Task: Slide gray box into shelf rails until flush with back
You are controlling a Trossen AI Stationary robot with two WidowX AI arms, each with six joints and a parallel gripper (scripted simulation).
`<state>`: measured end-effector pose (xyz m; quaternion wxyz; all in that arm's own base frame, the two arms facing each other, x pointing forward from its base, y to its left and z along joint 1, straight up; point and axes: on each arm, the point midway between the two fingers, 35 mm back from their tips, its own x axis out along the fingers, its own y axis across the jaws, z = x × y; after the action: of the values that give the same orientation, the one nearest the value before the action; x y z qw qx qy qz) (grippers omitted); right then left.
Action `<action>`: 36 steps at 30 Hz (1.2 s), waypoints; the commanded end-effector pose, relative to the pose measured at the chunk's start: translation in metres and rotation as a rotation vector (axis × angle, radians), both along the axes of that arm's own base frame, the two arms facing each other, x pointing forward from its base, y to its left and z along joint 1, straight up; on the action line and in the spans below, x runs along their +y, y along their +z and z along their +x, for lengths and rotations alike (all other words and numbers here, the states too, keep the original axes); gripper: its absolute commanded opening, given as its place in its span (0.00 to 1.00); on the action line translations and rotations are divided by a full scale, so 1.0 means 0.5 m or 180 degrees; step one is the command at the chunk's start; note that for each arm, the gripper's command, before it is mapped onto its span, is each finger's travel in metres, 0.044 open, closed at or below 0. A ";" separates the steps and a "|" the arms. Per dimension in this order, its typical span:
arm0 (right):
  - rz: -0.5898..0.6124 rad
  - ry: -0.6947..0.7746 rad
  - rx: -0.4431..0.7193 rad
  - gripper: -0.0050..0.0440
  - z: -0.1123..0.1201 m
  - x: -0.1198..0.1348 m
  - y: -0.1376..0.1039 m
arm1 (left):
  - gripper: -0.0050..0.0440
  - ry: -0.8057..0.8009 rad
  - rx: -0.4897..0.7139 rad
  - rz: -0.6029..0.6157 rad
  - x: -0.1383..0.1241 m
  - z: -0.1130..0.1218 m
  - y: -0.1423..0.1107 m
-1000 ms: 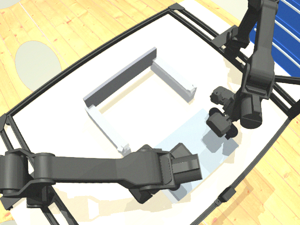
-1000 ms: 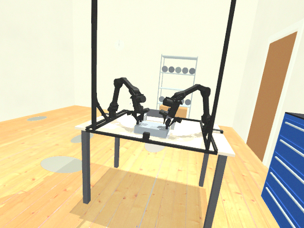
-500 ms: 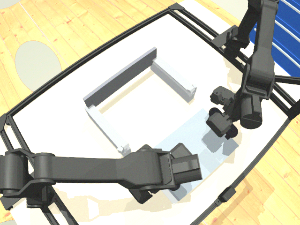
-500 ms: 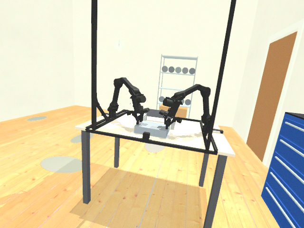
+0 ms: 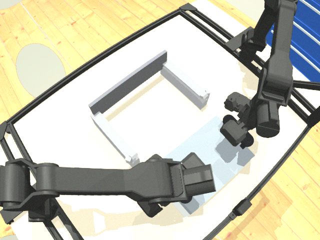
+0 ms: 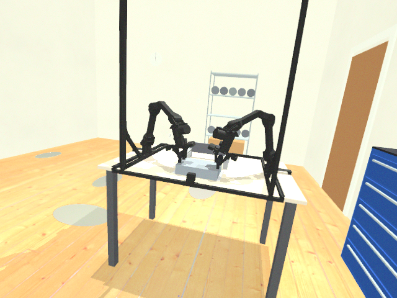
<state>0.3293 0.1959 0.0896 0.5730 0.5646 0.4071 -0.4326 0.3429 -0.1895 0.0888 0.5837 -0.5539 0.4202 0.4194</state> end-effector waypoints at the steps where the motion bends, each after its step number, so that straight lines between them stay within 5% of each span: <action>1: -0.0013 -0.0006 -0.0001 0.10 0.002 -0.001 0.002 | 0.10 0.0007 -0.0004 0.0006 0.000 0.002 0.004; 36: -0.0013 -0.0006 -0.0002 0.10 0.011 0.005 0.074 | 0.10 0.0007 -0.0004 0.0006 -0.006 0.010 0.075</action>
<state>0.3297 0.1940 0.1138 0.5751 0.5536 0.4072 -0.4438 0.3426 -0.1878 0.1124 0.5834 -0.5439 0.4215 0.4315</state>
